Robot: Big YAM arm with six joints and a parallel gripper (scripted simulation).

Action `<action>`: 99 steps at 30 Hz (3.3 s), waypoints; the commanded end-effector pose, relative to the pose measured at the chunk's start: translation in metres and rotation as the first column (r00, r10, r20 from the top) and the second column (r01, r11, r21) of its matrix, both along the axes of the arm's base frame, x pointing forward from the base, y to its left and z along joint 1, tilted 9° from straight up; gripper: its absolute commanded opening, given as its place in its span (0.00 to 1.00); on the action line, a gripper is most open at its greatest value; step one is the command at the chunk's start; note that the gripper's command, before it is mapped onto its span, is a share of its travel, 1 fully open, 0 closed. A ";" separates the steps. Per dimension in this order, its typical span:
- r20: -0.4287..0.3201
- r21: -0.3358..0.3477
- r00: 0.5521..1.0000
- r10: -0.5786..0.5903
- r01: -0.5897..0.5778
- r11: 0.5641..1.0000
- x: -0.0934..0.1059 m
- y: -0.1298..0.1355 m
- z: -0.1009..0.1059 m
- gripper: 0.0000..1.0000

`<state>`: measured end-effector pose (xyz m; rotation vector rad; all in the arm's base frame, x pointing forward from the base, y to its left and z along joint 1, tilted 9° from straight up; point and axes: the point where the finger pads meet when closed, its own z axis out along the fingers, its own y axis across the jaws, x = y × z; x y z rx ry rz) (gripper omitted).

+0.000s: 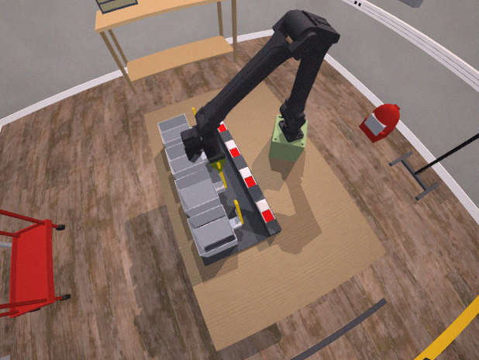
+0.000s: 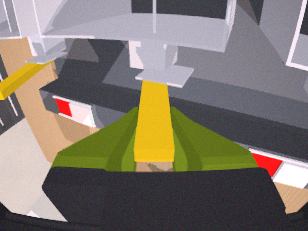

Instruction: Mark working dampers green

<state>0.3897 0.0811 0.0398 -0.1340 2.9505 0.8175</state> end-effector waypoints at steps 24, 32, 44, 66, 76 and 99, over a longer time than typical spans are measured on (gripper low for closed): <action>-0.010 0.006 1.000 0.002 -0.002 1.000 0.000 -0.002 -0.005 0.25; 0.015 0.003 1.000 0.002 -0.002 1.000 0.002 -0.003 0.004 0.36; 0.016 0.003 1.000 0.002 -0.002 1.000 0.002 -0.003 0.004 0.36; 0.061 -0.001 0.998 -0.003 0.003 1.000 0.017 -0.031 0.062 0.36; 0.060 -0.003 0.998 0.000 0.000 1.000 0.015 -0.040 0.078 0.36; 0.032 -0.191 0.999 -0.015 0.020 0.981 0.068 0.003 0.096 0.36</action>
